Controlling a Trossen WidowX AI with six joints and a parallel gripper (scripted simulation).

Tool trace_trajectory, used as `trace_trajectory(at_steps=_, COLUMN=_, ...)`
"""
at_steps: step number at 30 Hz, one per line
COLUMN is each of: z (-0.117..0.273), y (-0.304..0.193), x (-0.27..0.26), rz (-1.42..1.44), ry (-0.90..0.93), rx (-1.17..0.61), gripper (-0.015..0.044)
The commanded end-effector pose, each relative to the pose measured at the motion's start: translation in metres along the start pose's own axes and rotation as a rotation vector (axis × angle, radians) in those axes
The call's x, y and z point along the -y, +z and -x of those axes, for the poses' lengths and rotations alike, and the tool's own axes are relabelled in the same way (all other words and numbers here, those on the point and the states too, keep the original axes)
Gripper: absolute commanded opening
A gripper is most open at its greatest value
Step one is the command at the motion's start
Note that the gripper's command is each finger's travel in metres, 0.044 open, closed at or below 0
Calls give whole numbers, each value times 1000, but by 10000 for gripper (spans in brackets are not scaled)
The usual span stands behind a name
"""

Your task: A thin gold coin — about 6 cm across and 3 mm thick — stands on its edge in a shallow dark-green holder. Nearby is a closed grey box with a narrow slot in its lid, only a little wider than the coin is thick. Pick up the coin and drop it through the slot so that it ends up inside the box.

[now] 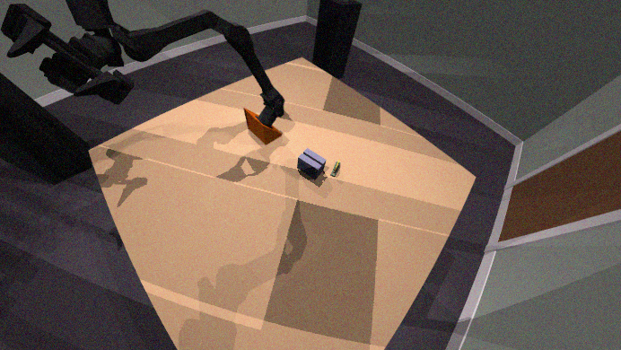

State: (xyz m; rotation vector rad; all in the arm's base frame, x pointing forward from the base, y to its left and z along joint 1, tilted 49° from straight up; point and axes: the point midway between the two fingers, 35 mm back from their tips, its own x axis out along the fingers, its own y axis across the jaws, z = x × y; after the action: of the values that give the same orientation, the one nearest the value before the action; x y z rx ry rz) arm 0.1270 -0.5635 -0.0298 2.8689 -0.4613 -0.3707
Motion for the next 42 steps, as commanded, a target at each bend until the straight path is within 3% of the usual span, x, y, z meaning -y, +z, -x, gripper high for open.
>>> trace_trajectory(at_steps=1, z=-2, y=-2, x=2, rz=3, ry=-6, rx=1, gripper=374)
trace_trajectory(at_steps=9, z=-86, y=-62, x=75, rz=118, ry=-234, rx=28, gripper=164)
trace_trajectory(at_steps=16, z=-139, y=-117, x=173, rz=246, ry=-477, rx=75, gripper=161)
trace_trajectory(at_steps=23, z=-156, y=-170, x=285, rz=406, ry=-753, rx=84, gripper=161)
trace_trajectory(at_steps=32, z=-120, y=-238, x=435, rz=654, ry=-1159, rx=1, gripper=161)
trace_trajectory(at_steps=42, z=-11, y=-294, x=564, rz=924, ry=-1634, rx=-182, gripper=161)
